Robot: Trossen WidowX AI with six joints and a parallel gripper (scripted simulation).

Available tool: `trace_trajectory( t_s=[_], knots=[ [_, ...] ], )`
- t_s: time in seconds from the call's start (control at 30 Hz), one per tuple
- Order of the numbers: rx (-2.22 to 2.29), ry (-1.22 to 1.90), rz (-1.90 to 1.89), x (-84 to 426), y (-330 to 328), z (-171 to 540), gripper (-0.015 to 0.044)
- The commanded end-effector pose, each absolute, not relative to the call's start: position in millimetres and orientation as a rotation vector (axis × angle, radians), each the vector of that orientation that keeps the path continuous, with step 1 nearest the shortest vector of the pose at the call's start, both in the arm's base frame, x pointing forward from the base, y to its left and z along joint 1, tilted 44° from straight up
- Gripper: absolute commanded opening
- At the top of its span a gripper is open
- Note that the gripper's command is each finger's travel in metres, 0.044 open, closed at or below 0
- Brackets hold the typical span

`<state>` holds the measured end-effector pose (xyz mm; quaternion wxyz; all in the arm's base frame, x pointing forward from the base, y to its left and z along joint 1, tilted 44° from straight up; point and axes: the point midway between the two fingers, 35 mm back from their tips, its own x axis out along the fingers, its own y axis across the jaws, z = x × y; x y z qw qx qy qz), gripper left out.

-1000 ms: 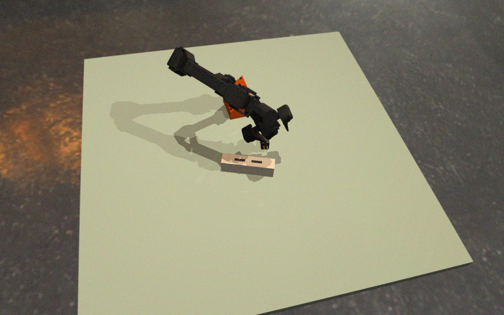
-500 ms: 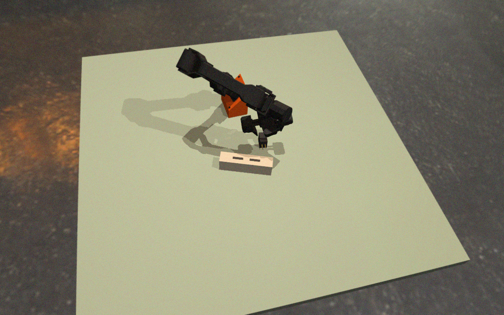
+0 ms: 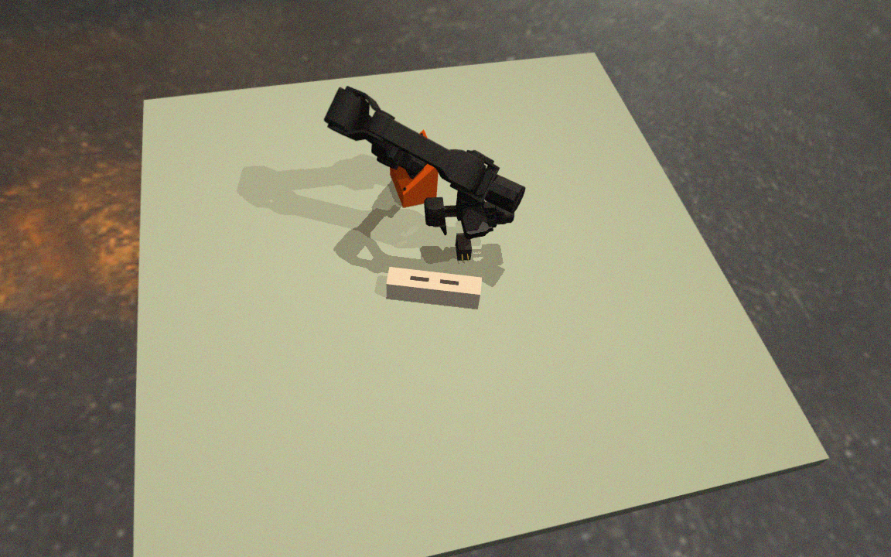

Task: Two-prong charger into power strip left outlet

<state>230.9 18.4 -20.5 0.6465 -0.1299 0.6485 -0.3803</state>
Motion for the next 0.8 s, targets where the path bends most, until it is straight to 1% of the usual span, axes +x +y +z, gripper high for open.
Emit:
trace_trajectory(
  t_s=[0.0, 0.77],
  knots=[
    [-0.302, 1.478, -0.875, 228.3, 13.4, -25.2, 0.0440],
    [-0.302, 1.477, -0.875, 226.3, -9.1, -49.7, 0.0440]
  ],
)
